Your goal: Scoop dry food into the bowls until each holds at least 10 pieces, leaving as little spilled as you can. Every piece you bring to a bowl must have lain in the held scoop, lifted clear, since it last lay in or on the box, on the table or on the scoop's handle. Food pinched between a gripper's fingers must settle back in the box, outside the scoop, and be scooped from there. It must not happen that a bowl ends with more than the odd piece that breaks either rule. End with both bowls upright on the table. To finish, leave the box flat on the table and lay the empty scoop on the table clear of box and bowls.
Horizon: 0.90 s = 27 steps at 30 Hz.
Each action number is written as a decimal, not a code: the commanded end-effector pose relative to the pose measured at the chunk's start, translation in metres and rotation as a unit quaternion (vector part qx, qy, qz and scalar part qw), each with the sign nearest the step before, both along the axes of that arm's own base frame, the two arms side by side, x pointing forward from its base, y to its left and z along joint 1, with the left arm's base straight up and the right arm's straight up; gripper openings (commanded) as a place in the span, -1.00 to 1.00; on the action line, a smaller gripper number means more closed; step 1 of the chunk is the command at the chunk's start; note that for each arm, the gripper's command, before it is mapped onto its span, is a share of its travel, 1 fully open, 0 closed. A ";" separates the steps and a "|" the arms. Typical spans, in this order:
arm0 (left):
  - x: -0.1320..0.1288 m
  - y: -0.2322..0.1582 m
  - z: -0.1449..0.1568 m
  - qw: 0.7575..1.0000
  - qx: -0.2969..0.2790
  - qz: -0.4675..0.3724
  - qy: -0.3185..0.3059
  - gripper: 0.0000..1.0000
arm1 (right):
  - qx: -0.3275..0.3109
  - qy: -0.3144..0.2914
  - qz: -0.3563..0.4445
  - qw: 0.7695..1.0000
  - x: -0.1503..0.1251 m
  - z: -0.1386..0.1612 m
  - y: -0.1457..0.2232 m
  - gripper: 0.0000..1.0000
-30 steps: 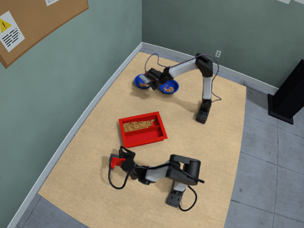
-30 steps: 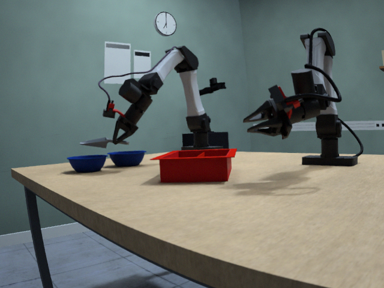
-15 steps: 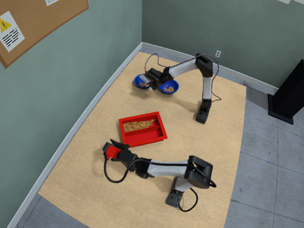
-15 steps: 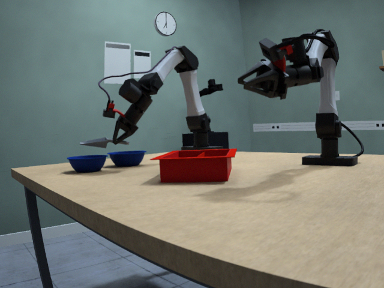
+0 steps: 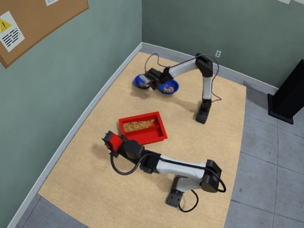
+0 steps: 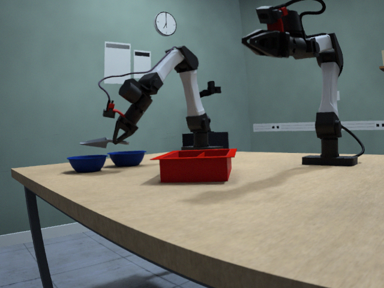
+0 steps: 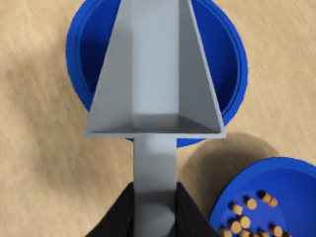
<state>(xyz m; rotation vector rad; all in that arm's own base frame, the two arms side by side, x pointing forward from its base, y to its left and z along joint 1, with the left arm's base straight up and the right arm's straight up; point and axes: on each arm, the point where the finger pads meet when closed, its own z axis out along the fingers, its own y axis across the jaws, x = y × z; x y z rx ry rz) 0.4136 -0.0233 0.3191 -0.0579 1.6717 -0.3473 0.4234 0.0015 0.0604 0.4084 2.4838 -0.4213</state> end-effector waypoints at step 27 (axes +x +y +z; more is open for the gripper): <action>-0.037 0.021 0.110 0.985 0.119 0.090 -0.089 -0.47 | 0.026 0.021 0.078 0.996 -0.015 0.002 0.023 -1.00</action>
